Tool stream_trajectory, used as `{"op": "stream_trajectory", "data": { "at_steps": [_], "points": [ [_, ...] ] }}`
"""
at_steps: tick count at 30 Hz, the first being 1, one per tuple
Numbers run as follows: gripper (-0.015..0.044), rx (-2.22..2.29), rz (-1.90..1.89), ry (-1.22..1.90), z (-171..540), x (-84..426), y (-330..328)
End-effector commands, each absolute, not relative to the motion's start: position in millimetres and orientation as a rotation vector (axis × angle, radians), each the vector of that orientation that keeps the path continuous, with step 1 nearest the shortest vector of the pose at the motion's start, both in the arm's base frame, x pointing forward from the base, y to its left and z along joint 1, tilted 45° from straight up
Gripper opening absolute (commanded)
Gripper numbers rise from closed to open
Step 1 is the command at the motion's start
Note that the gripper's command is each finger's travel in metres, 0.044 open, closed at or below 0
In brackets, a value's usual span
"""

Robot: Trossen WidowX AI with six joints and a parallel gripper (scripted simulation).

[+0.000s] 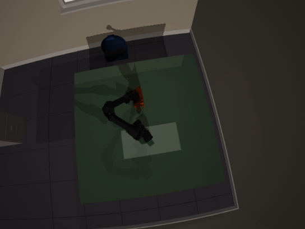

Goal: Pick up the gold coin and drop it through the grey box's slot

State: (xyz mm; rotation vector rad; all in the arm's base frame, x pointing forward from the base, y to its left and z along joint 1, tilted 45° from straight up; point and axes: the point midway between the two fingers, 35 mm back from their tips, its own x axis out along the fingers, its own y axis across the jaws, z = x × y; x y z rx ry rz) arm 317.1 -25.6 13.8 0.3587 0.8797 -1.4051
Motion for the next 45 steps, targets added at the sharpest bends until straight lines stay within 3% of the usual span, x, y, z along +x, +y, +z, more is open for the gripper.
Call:
{"op": "stream_trajectory", "data": {
  "at_steps": [1, 45],
  "points": [
    [0.0000, 0.359, -1.405, 0.880, 15, 317, -26],
    [0.0000, 0.357, -1.397, 0.881, 4, 315, -29]
  ]
}}
